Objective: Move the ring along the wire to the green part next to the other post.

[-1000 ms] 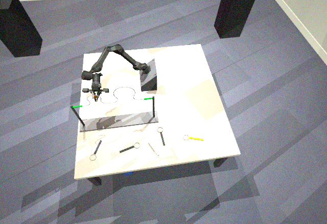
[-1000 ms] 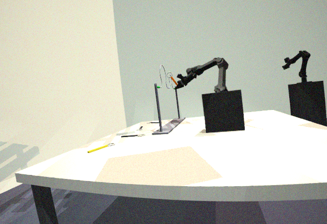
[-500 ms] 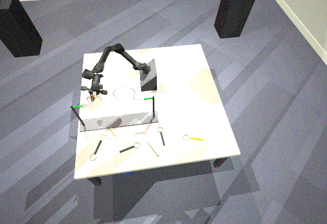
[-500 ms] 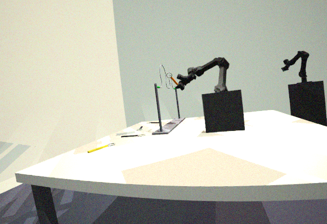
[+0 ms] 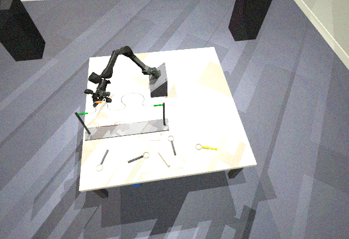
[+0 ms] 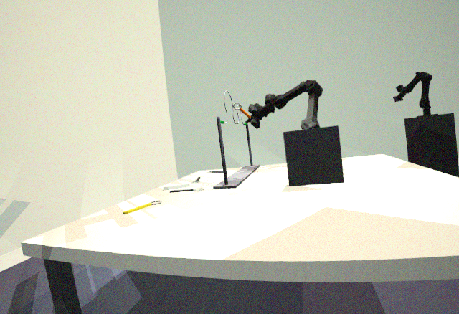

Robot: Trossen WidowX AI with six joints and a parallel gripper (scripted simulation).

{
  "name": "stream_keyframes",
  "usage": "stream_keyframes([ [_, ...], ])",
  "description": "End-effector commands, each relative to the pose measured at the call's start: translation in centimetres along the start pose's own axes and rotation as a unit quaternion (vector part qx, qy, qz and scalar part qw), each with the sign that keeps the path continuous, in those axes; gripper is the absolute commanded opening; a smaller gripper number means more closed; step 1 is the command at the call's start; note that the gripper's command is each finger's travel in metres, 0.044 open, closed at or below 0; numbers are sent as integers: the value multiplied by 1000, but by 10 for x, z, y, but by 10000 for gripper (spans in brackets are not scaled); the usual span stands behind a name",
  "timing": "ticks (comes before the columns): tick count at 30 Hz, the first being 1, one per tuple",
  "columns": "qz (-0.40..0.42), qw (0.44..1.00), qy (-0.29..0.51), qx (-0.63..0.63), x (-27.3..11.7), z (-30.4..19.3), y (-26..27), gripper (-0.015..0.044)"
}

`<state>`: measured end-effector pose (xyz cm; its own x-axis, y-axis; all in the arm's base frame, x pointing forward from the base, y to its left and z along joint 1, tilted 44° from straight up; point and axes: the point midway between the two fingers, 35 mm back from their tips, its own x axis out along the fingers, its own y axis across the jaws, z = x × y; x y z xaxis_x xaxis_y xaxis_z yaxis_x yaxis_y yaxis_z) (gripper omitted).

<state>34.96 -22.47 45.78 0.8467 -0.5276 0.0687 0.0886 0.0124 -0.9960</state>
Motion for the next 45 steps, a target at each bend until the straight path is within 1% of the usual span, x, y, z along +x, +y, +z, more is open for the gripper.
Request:
stream_keyframes([
  [1, -20, 999, -4, -36, 0, 0, -5, -150],
  [20, -125, 969, -22, -213, -1, 7, -31, -150],
  [45, -240, 880, -43, -408, -9, 23, -54, -150],
])
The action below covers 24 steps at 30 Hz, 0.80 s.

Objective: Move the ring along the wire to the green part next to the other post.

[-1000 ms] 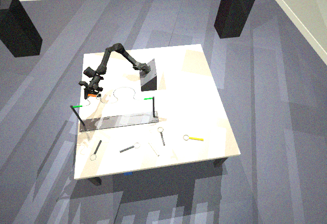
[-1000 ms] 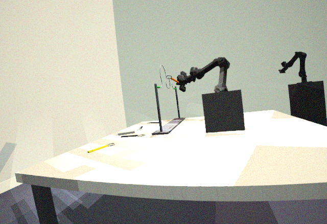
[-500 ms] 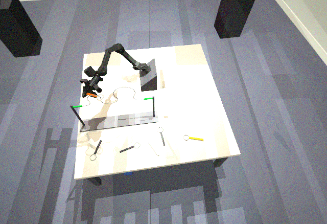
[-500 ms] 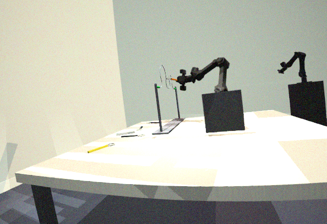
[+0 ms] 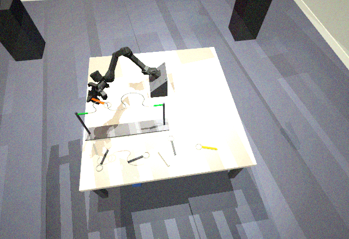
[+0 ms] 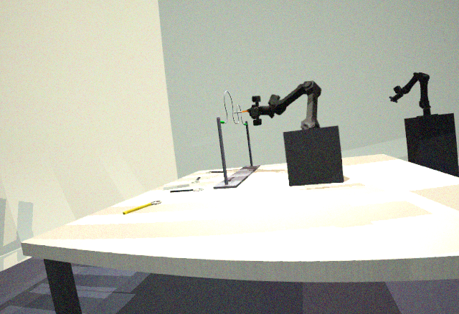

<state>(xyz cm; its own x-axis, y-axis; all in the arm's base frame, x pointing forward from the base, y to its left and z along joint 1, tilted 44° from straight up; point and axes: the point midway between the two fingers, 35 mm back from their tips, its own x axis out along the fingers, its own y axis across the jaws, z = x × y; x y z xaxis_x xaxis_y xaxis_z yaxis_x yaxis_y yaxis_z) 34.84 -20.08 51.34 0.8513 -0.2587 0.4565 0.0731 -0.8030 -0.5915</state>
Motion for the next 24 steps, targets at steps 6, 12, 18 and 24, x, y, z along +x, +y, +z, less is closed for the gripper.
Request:
stream_keyframes([
  [6, -21, 999, -6, -37, 1, 1, 2, -150],
  [12, -22, 999, -6, -36, 1, -1, 8, -150],
  [18, -9, 1000, -3, -12, 0, -2, 20, -150],
  [24, 14, 999, 3, 32, -2, -2, 37, -150],
])
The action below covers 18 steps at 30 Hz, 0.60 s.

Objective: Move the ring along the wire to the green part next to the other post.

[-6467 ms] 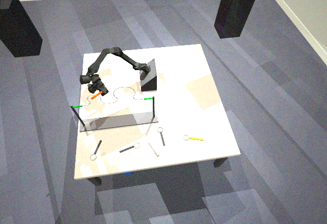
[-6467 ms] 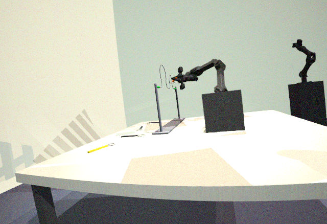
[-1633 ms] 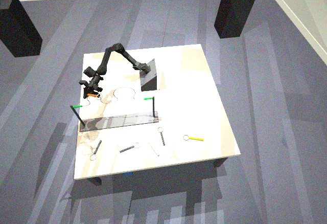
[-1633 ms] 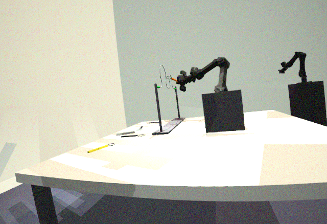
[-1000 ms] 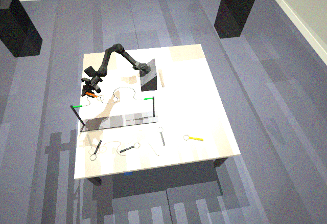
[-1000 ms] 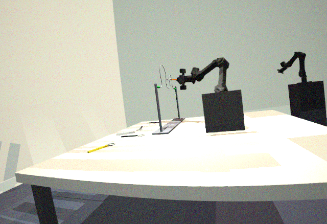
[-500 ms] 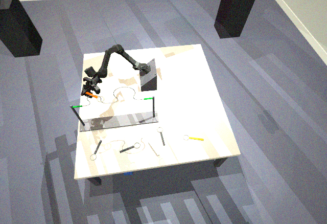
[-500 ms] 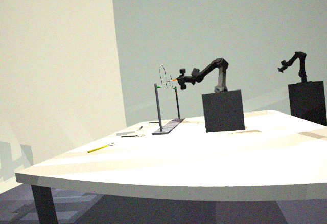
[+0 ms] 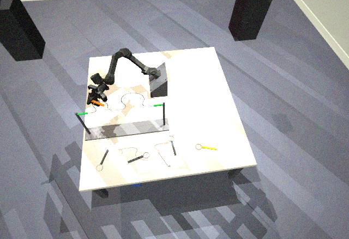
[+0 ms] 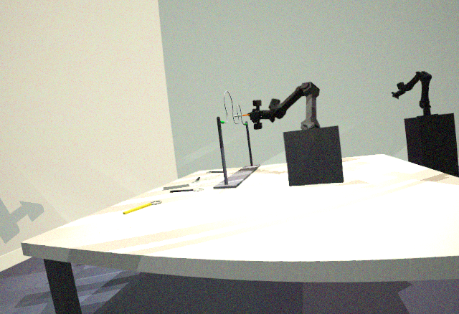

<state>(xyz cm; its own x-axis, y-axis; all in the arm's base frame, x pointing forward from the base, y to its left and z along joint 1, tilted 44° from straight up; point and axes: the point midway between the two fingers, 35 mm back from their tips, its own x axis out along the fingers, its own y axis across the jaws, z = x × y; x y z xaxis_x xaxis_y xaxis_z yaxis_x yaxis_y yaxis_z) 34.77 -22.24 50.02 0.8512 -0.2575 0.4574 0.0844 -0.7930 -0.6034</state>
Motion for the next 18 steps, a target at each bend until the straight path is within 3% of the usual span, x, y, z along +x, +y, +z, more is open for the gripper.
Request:
stream_keyframes([
  [1, 20, 999, 4, 31, -1, 1, 15, -150],
  [18, 115, 972, 26, 201, -16, 16, 73, -150],
])
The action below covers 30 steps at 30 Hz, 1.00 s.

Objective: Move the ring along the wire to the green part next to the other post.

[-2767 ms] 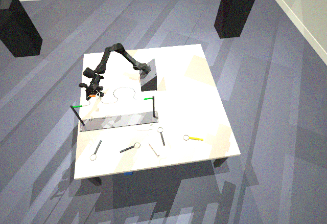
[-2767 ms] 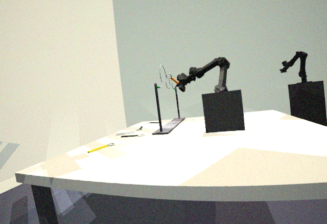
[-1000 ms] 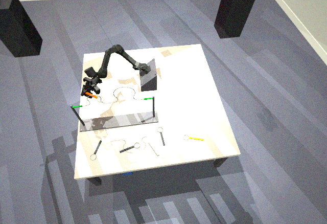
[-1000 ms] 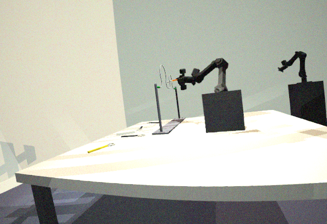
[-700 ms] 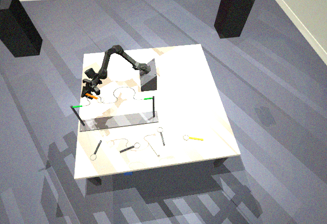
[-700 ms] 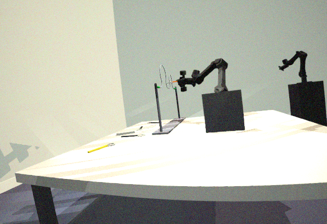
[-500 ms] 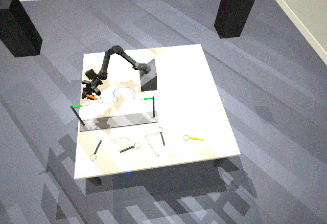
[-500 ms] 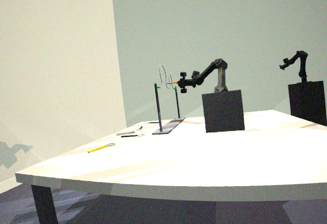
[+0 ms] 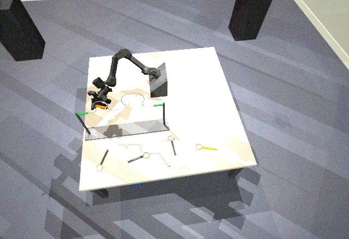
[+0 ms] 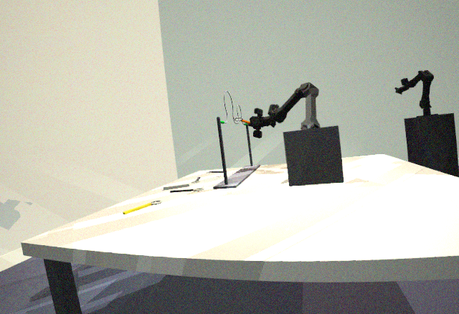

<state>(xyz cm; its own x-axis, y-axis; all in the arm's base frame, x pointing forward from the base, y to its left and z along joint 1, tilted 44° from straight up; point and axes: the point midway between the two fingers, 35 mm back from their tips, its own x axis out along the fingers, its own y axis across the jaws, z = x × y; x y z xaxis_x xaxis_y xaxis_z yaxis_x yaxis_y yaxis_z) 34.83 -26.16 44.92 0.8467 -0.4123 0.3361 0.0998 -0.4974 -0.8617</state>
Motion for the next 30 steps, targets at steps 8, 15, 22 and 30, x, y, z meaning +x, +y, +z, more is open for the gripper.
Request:
stream_keyframes([
  [8, 67, 991, 17, 117, -8, 4, 42, -150],
  [15, 109, 975, 27, 191, -15, 13, 66, -150],
  [22, 146, 955, 35, 256, -24, 23, 86, -150],
  [30, 190, 922, 45, 335, -36, 40, 108, -150],
])
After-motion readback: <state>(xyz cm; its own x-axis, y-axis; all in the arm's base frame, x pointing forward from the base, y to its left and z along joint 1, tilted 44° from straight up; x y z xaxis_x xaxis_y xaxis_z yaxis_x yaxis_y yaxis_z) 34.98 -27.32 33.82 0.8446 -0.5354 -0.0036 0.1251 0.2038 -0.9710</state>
